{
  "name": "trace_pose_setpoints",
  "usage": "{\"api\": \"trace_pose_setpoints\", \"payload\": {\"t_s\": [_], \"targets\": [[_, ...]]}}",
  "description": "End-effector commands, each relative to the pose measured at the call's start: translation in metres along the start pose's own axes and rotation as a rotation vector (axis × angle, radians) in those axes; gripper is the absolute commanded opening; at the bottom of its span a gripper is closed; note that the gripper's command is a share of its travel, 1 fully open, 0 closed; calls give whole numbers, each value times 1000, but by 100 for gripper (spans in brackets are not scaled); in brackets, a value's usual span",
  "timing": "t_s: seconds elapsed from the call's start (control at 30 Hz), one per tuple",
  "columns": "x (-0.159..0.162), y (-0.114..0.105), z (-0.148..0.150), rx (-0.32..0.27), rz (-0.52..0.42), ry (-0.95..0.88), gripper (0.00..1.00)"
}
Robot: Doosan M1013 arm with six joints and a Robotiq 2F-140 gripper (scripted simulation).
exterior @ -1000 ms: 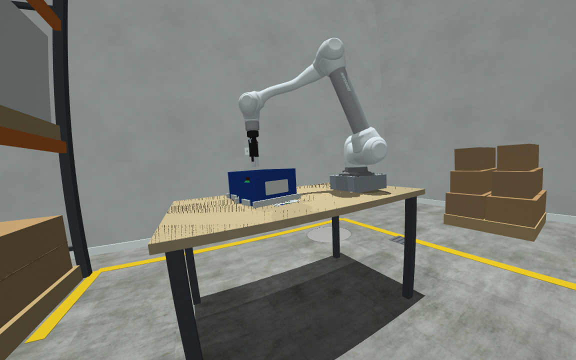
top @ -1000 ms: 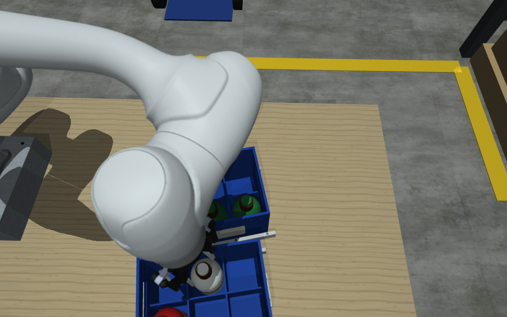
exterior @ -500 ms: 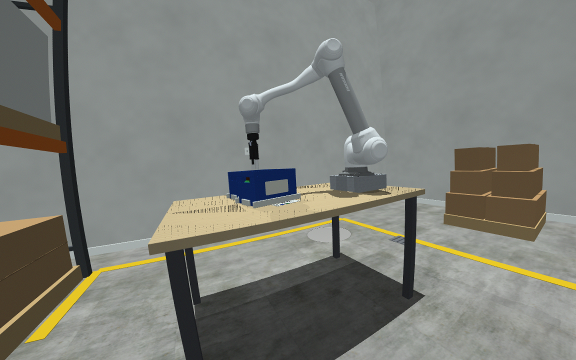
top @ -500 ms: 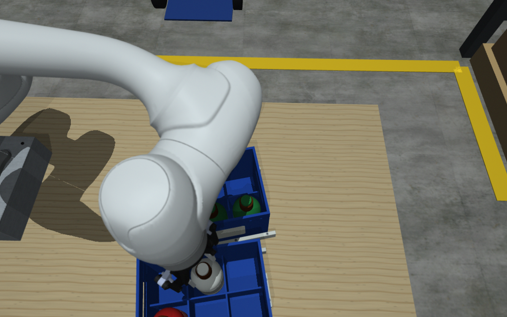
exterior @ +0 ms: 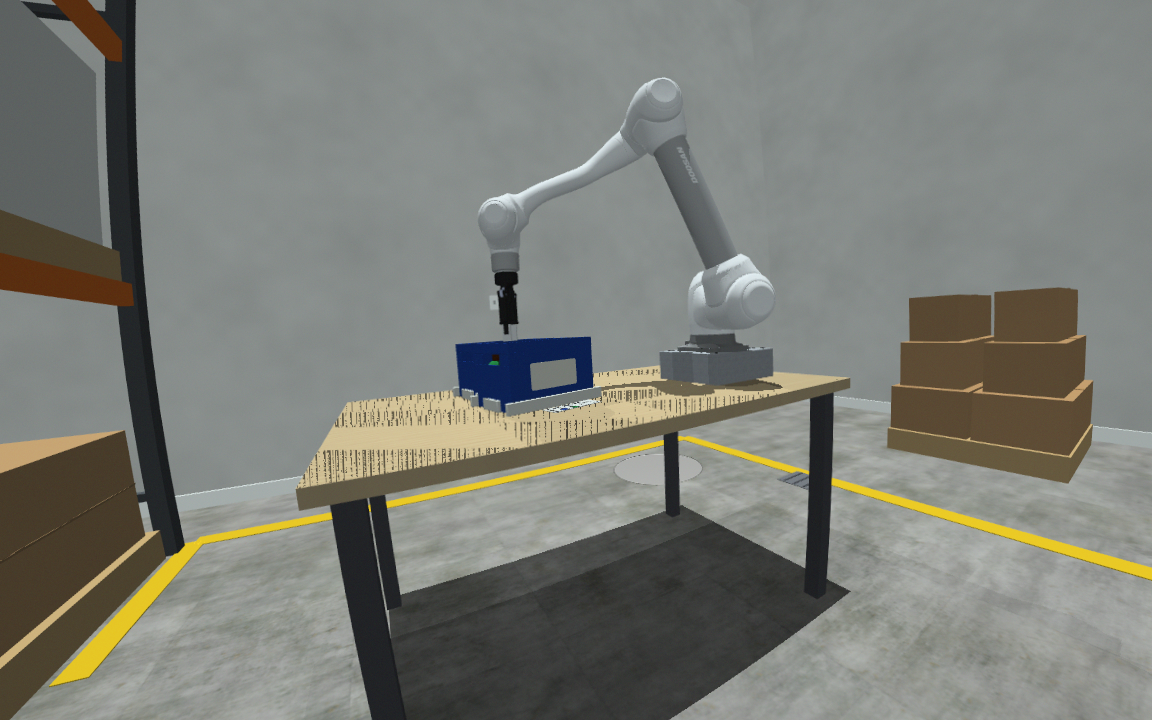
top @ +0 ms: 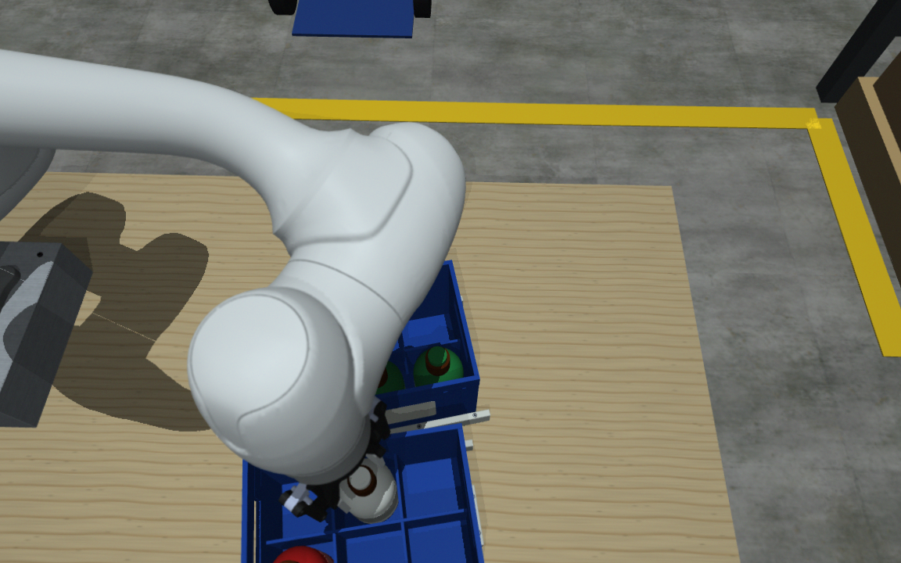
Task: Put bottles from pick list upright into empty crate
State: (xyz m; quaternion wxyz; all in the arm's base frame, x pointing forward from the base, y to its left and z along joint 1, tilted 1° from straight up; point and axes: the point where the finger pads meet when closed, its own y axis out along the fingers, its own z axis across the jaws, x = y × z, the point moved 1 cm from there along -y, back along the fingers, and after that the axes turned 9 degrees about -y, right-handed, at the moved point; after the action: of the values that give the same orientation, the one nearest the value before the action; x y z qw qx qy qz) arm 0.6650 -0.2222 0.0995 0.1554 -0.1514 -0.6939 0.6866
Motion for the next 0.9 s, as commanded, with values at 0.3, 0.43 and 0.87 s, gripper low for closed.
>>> {"api": "trace_pose_setpoints", "payload": {"t_s": [0.3,0.43,0.87], "targets": [[0,15,0,0,0,0,38],[0,17,0,0,0,0,38],[0,23,0,0,0,0,38]]}}
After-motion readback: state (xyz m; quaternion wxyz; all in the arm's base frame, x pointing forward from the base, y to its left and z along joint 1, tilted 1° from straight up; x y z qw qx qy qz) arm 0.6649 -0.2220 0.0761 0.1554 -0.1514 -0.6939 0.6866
